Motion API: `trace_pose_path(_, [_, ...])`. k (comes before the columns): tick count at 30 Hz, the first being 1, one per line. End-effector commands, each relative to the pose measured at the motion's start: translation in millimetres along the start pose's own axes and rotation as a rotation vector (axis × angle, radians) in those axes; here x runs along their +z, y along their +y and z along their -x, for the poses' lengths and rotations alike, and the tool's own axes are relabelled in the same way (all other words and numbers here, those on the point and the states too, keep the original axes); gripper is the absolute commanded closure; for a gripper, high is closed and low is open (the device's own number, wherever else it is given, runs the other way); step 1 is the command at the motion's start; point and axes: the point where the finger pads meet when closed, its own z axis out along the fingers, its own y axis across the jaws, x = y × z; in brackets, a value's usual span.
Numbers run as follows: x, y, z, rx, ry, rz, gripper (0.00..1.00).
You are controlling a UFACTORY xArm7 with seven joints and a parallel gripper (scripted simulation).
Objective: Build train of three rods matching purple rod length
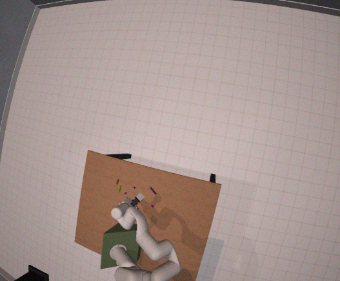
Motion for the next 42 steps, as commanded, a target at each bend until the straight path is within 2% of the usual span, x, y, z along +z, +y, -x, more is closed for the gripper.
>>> trace_pose_path(1, [-2.4,-1.6,-0.7,-0.001,0.003,-0.004,0.96])
trace_pose_path(9, [-2.5,-1.7,-3.7,-0.076,0.004,-0.004,0.96])
trace_pose_path(16, [-2.7,-1.8,-13.5,-0.321,0.004,-0.004,0.96])
trace_pose_path(18, [-2.7,-1.8,-13.5,-0.321,0.004,-0.004,0.96])
trace_pose_path(20, [-2.8,-1.8,-18.2,-0.439,0.005,-0.004,0.96])
trace_pose_path(33, [-3.0,-1.1,-34.1,-0.833,0.006,-0.003,0.96])
trace_pose_path(35, [-3.0,-1.1,-34.1,-0.833,0.006,-0.003,0.96])
trace_pose_path(37, [-3.1,-0.7,-38.8,-0.95,0.006,-0.003,0.96])
trace_pose_path(42, [-3.1,-0.2,-44.5,-1.093,0.006,-0.003,0.96])
